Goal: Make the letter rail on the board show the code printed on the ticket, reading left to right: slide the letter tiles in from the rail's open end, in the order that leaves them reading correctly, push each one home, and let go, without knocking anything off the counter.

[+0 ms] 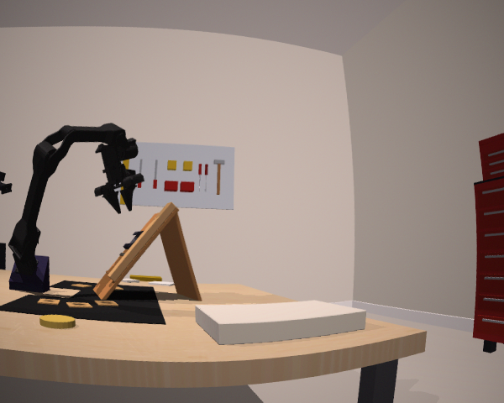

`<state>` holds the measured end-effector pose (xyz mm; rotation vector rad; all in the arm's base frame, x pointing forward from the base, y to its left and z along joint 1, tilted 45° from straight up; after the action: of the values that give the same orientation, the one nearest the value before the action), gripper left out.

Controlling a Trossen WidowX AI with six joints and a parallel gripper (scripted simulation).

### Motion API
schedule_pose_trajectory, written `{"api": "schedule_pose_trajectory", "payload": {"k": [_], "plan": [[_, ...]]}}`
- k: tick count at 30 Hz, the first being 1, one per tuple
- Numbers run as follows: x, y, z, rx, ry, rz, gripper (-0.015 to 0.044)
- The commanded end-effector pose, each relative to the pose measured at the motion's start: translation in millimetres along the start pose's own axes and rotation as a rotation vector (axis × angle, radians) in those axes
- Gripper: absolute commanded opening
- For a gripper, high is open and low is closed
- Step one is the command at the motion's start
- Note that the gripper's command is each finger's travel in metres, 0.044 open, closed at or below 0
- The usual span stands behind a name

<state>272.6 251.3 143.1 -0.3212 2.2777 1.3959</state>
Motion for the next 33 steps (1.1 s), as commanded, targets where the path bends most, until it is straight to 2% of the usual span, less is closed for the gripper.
{"api": "schedule_pose_trajectory", "payload": {"k": [1, 6, 8, 25, 26, 29, 33], "plan": [[11.5, 38.8, -7.4, -0.126, 0.417, -0.057, 0.0315], [25.9, 80.6, -19.7, -0.242, 0.888, -0.189, 0.0440], [28.0, 85.9, -21.8, -0.255, 0.952, -0.212, 0.0440], [28.0, 85.9, -21.8, -0.255, 0.952, -0.212, 0.0440], [27.4, 85.3, -22.2, -0.254, 0.943, -0.210, 0.0414], [18.8, 75.5, -27.7, -0.243, 0.812, -0.185, 0.0340], [-4.3, 46.8, -46.5, -0.203, 0.427, -0.122, 0.0340]]}}
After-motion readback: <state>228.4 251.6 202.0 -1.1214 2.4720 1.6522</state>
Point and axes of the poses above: the point midway between the two fingers, 35 mm back from their tips, its own y axis back along the fingers, its own x axis across the jaws, z = x × y, the point moved 2 cm from there along y, back along the fingers, and after that the axes turned 15 degrees about y, right-handed, at the moved point
